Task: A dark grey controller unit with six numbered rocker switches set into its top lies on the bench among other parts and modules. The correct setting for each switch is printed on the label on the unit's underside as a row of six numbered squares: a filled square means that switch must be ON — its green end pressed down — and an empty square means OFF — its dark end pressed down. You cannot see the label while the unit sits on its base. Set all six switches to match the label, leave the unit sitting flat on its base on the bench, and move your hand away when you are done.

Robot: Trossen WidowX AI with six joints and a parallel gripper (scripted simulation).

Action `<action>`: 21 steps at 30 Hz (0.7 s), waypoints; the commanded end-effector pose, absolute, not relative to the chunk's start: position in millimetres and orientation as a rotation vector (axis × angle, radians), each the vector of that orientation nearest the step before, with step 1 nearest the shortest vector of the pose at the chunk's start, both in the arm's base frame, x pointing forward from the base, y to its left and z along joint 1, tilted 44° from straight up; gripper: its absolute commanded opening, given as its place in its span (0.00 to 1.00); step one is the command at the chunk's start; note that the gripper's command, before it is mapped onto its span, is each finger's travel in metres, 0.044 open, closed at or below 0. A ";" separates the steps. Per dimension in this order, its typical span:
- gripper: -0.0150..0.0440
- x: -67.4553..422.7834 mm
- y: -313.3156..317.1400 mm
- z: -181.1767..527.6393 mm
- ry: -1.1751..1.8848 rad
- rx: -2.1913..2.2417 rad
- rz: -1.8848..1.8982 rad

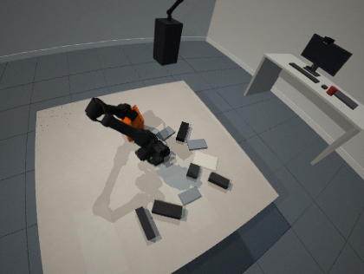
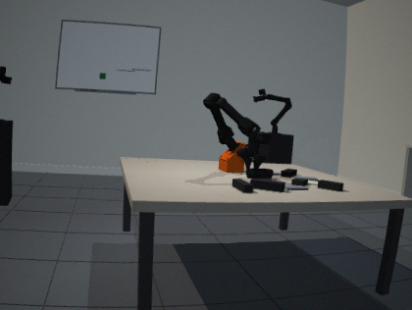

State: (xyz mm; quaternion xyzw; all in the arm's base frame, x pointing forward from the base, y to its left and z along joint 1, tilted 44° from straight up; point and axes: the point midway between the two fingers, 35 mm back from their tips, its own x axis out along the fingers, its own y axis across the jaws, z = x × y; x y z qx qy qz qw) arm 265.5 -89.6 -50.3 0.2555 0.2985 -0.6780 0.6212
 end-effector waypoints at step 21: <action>0.25 274.6 -81.9 -58.6 0.685 0.584 -1.557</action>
